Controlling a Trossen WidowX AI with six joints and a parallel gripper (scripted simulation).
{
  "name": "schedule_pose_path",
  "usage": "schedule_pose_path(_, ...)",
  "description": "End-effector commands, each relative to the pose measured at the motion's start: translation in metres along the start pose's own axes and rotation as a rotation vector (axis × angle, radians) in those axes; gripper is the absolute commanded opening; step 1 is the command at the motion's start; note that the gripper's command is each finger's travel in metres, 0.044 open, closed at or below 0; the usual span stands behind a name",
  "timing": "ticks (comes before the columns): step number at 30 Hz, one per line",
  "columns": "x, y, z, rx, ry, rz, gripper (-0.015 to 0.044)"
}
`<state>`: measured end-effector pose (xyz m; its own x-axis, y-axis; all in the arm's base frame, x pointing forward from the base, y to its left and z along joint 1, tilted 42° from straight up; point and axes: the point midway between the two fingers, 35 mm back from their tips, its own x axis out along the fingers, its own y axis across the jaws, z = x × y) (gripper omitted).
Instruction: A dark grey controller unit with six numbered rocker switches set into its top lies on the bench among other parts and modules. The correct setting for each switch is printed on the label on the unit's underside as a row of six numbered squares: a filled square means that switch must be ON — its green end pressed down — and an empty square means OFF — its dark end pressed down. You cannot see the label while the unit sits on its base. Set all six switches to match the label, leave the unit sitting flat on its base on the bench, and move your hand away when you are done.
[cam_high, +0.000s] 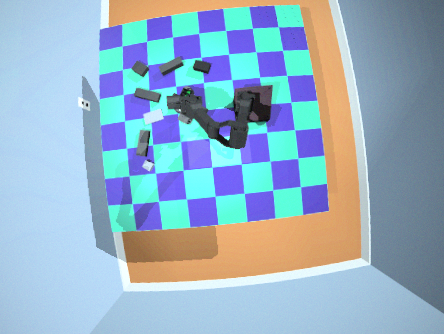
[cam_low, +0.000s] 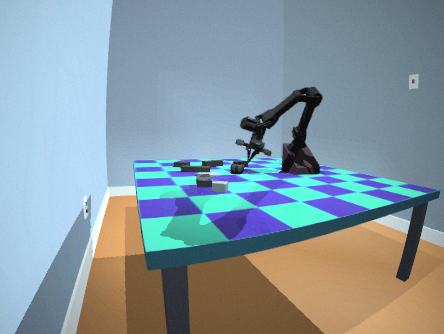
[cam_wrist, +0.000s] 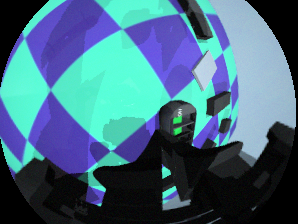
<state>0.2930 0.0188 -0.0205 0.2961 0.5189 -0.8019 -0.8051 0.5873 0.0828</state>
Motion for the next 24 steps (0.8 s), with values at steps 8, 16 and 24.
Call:
schedule_pose_path(8,-0.004,-0.039,-0.031,0.010,0.043,0.129,0.0000)
schedule_pose_path(16,-0.008,-0.073,-0.074,0.028,0.021,0.269,0.0000)
schedule_pose_path(24,-0.007,-0.077,-0.081,0.031,0.008,0.296,0.0000)
